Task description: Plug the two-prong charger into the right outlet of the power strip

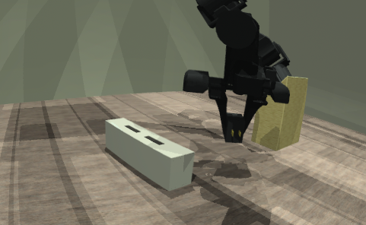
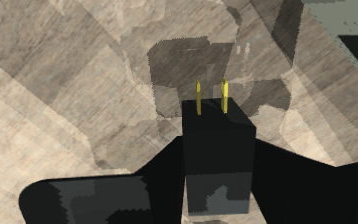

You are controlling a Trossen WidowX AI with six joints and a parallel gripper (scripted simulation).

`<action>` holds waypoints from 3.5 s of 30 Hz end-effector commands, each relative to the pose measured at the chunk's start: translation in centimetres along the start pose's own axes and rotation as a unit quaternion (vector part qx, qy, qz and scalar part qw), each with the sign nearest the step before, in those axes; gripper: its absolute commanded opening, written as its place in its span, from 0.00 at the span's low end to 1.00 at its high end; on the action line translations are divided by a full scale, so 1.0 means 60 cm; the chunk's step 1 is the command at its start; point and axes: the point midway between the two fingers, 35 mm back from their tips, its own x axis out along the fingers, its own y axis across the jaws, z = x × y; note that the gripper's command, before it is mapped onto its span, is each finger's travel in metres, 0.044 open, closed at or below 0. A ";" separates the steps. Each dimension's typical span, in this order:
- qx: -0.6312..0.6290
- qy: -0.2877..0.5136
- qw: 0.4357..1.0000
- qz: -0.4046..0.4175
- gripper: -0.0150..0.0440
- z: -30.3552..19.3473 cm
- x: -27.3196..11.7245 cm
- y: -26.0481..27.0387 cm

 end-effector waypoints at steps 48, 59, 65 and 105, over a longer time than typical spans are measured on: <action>0.289 -0.008 0.957 0.025 0.25 -0.085 0.062 -0.123; 0.351 -0.003 0.936 0.024 0.25 -0.114 0.078 -0.146; 0.358 -0.003 0.933 0.024 0.25 -0.115 0.080 -0.152; 0.376 -0.002 0.926 0.022 0.25 -0.072 0.079 -0.212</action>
